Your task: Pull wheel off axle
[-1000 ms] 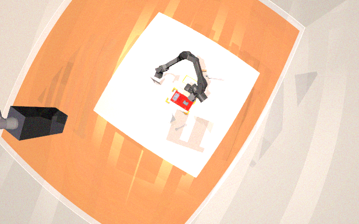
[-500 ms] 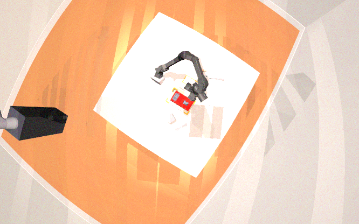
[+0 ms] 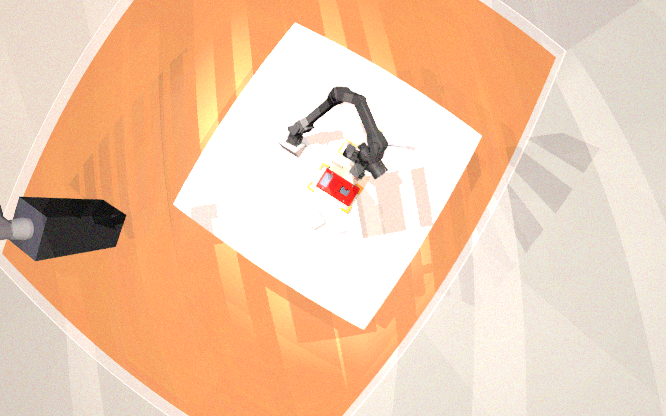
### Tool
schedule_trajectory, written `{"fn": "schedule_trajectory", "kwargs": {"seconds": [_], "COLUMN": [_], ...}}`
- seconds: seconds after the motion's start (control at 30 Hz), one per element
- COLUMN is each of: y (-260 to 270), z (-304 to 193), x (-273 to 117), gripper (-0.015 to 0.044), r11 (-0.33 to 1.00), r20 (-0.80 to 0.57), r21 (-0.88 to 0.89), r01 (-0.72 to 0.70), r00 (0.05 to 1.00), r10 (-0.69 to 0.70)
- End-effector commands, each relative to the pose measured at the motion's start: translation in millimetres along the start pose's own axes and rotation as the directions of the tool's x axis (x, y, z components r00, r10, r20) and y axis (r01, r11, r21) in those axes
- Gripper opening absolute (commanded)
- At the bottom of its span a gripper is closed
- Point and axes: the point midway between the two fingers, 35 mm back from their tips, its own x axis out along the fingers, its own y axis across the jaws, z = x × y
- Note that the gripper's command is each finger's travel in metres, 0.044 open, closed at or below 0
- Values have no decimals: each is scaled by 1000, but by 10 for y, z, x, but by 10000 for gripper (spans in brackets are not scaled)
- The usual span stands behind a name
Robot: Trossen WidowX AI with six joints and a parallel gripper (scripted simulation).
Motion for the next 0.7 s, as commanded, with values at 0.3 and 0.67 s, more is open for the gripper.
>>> {"fn": "schedule_trajectory", "kwargs": {"seconds": [0.3, 0.67], "y": [-322, -415], "z": [-439, -543], "x": [-24, 64], "gripper": [0, 0], "r11": [1000, 1000], "r20": [-6, -6], "r21": [4, 4], "r01": [5, 5], "r00": [1000, 1000], "r10": [-5, -5]}}
